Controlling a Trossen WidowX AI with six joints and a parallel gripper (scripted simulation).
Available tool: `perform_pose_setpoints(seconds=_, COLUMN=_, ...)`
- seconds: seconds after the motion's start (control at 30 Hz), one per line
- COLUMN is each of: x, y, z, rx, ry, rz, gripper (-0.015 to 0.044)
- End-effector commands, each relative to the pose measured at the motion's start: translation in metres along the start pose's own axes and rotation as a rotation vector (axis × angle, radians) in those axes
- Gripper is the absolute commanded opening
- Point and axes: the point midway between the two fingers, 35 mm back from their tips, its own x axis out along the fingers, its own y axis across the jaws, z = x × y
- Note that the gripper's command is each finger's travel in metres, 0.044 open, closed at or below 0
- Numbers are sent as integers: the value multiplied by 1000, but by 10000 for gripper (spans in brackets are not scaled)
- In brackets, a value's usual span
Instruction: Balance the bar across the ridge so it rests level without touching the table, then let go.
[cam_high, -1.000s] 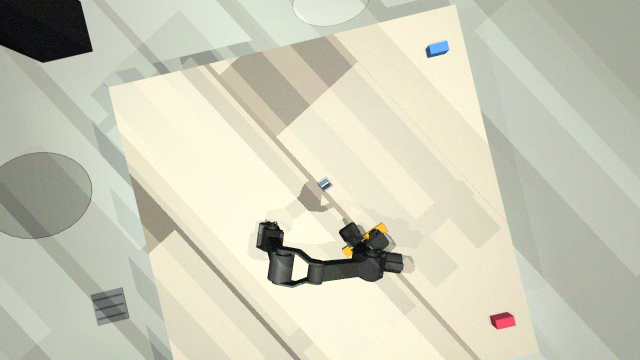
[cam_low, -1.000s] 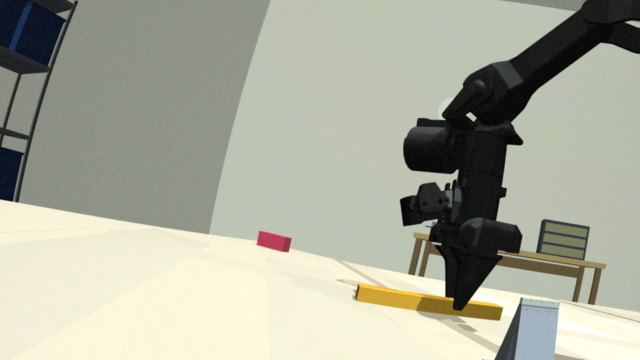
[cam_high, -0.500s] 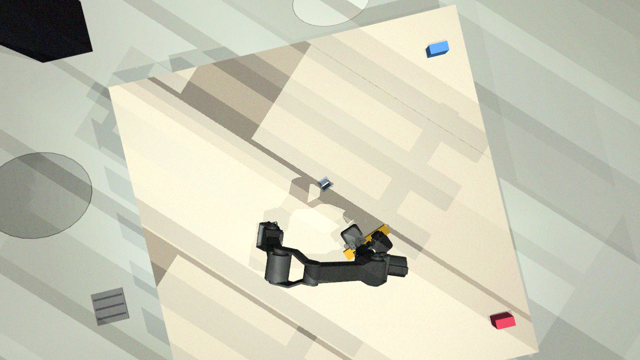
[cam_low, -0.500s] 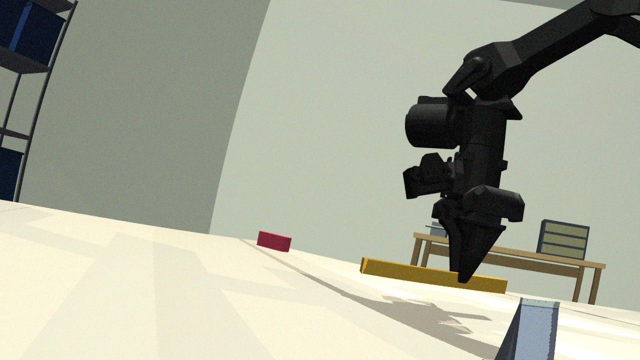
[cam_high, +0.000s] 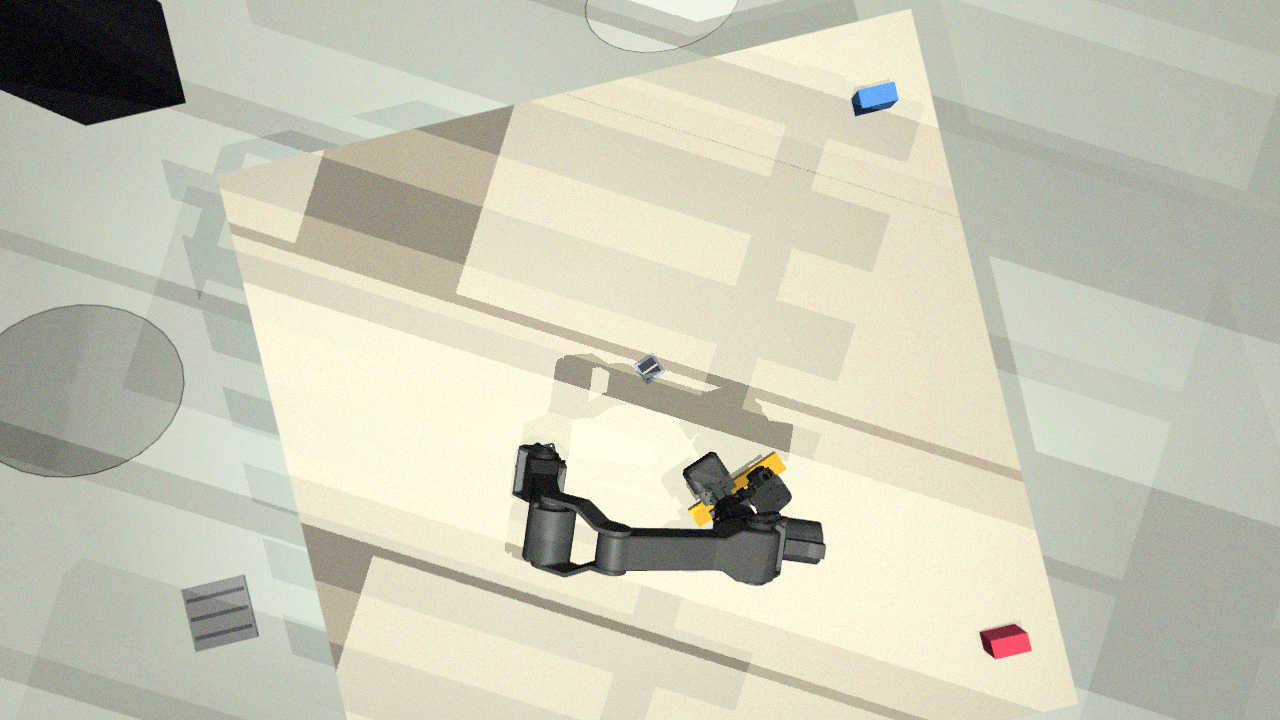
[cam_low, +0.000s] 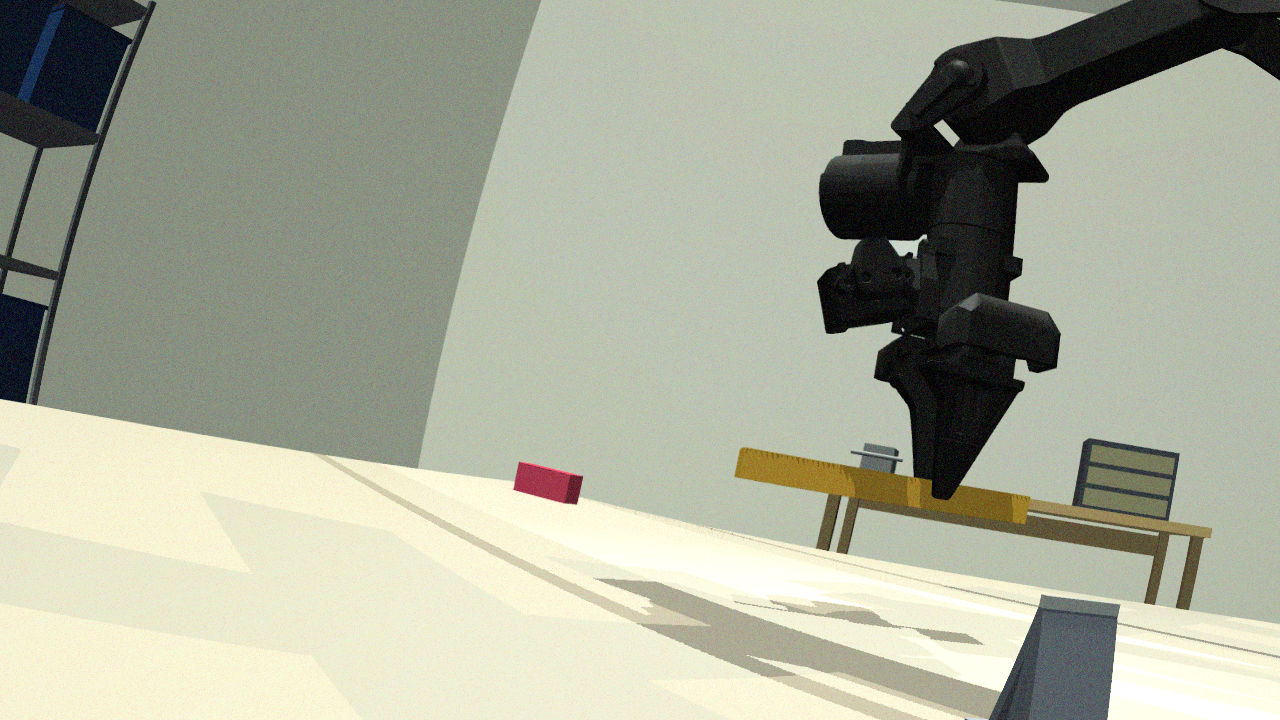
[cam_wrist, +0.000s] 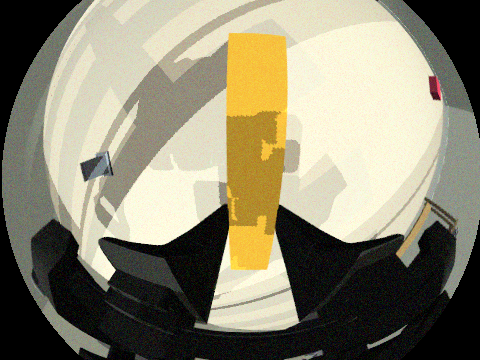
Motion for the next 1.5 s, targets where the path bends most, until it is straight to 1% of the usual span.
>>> perform_pose_setpoints(seconds=0.0, x=-10, y=-1, z=0, rx=-2, ry=0, rz=-7, gripper=0)
perform_pose_setpoints(seconds=0.3, x=-28, y=4, z=-1, rx=11, ry=1, rz=-7, gripper=0)
perform_pose_setpoints(seconds=0.87, x=-30, y=67, z=20, rx=367, ry=-2, rz=-2, gripper=0)
perform_pose_setpoints(seconds=1.47, x=-32, y=137, z=29, rx=754, ry=-1, rz=4, gripper=0)
